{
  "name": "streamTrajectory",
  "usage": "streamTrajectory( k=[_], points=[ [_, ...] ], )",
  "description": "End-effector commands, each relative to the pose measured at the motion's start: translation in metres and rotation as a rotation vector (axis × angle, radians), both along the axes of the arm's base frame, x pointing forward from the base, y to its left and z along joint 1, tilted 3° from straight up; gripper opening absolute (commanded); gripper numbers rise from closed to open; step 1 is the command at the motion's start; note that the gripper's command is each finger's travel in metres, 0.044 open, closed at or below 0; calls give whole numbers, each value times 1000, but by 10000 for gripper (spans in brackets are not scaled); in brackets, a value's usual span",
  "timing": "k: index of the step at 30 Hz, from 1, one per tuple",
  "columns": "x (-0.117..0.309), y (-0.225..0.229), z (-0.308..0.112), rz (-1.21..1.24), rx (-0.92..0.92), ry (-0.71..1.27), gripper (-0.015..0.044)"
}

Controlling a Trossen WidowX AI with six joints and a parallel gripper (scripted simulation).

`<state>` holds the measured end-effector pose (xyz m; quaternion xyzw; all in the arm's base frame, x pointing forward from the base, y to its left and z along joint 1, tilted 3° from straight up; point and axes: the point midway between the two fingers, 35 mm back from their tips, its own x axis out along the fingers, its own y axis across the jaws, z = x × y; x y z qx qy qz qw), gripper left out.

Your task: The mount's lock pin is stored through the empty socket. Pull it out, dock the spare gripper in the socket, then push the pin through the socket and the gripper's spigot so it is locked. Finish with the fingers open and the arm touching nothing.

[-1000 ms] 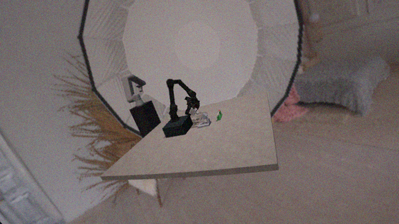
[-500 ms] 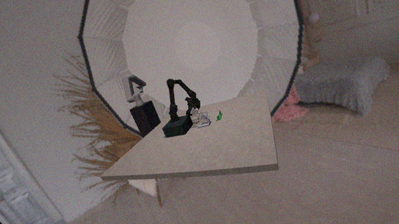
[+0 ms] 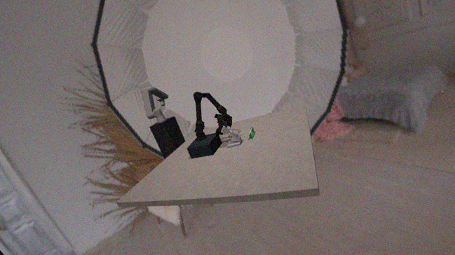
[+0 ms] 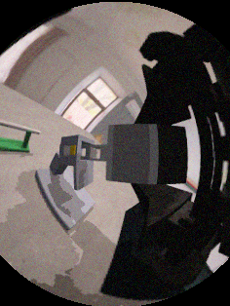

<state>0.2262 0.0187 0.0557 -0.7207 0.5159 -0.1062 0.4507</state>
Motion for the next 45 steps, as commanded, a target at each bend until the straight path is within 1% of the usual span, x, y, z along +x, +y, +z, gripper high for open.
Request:
streamTrajectory(
  k=[1,29,44,45],
  points=[
    [6,1,-1,9,-7,-8,0],
    [34,2,-24,10,-6,-9,0],
    [31,1,-25,4,-3,5,0],
    [31,1,-25,4,-3,5,26]
  ],
)
